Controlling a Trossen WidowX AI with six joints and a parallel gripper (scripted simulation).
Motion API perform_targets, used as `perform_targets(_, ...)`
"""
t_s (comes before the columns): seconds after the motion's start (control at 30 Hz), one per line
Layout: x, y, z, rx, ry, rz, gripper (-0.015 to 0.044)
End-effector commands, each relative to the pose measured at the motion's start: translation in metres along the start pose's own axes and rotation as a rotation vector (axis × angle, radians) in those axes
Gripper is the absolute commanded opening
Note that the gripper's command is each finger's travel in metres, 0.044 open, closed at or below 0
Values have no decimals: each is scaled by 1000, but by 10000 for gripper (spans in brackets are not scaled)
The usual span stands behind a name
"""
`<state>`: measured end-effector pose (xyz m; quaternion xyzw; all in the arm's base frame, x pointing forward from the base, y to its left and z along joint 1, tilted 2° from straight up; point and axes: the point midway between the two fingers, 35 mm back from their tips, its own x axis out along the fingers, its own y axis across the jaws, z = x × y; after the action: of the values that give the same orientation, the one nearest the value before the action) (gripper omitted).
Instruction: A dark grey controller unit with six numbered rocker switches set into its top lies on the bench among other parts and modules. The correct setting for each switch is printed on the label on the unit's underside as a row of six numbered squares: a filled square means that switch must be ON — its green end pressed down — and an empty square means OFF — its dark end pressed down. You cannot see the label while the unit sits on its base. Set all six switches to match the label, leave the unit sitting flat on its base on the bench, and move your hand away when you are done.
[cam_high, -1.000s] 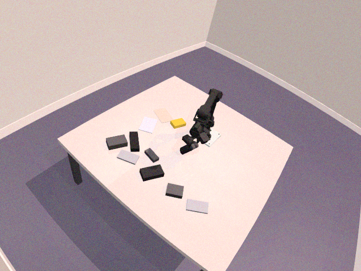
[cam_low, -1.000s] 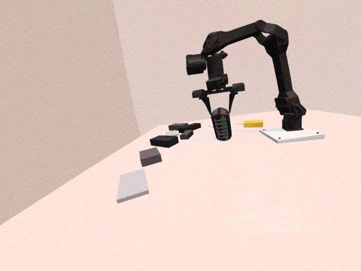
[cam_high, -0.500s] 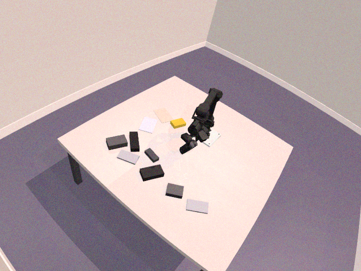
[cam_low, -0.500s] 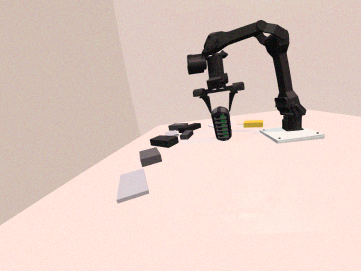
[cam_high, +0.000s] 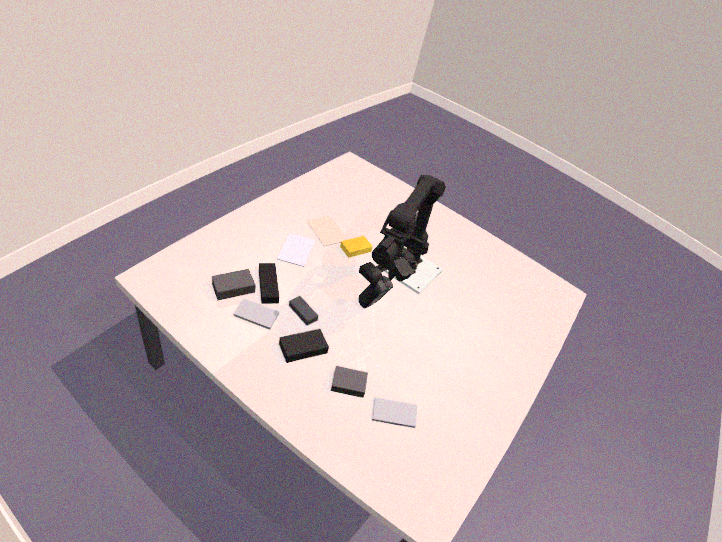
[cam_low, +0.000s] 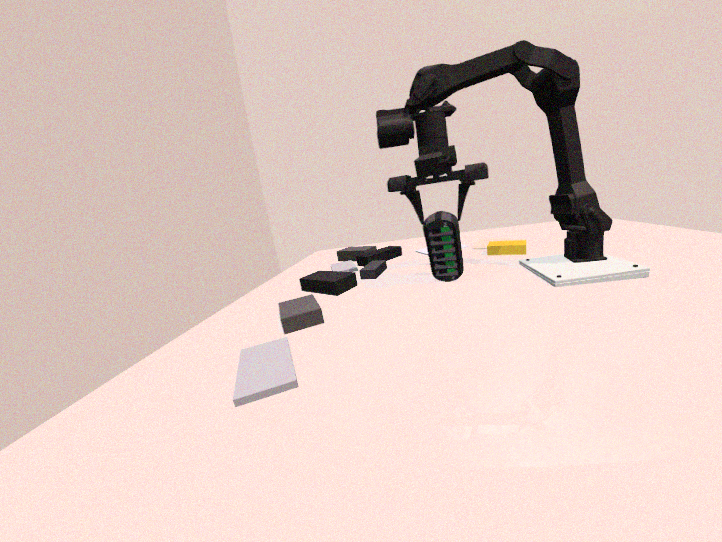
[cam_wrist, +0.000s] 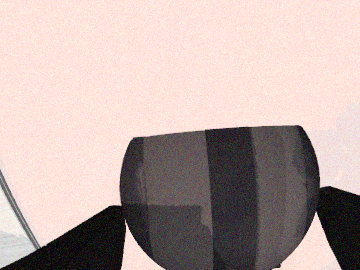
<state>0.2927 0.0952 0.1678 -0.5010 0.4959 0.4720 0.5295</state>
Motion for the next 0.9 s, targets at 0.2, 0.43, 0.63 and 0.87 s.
perform_targets(0.2,0,1,-13,0,8,6,336)
perform_targets(0.43,0,1,-22,0,8,6,337)
perform_targets(0.63,0,1,-29,0,9,6,338)
perform_targets(0.87,-1,1,-36,0,9,6,338)
